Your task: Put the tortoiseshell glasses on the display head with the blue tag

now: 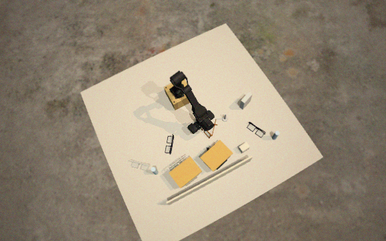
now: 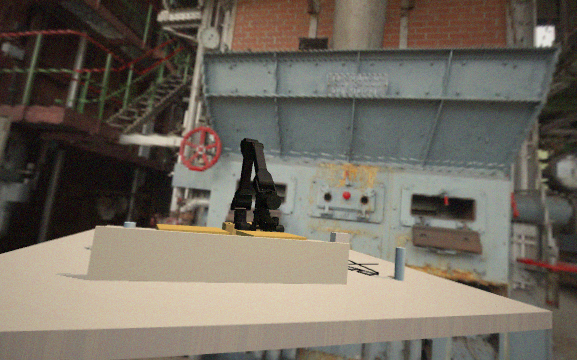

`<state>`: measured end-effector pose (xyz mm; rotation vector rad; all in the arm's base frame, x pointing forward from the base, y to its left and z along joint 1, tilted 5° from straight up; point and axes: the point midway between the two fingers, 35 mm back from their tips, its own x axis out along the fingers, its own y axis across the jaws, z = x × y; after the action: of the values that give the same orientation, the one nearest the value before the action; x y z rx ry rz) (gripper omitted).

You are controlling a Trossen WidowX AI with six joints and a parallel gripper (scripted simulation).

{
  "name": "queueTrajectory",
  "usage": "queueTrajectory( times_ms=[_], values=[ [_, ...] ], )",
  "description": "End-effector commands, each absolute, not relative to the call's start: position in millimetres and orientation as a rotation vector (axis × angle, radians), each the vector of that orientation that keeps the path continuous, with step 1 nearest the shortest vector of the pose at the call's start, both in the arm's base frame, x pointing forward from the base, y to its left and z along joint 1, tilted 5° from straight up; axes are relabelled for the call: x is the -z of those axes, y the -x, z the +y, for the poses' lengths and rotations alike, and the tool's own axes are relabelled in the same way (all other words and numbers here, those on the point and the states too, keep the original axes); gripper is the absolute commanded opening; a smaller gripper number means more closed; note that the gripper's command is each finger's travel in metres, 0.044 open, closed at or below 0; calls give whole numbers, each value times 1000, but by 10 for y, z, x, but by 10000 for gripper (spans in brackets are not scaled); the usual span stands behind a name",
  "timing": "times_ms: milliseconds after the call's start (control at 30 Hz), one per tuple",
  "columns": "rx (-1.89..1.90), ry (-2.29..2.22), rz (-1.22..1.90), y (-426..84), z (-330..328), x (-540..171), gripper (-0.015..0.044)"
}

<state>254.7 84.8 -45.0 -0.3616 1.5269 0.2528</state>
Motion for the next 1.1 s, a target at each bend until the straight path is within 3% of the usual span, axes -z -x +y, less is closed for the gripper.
queueTrajectory(
  times_ms=[0, 300, 900, 1067],
  values=[
    [-255, 371, 1536, -2525, 833, 484, 120],
    [-255, 371, 1536, -2510, 869, 487, 120],
    [-258, 369, 1533, -2521, 859, 476, 0],
    [-258, 369, 1533, -2521, 859, 476, 0]
  ],
)
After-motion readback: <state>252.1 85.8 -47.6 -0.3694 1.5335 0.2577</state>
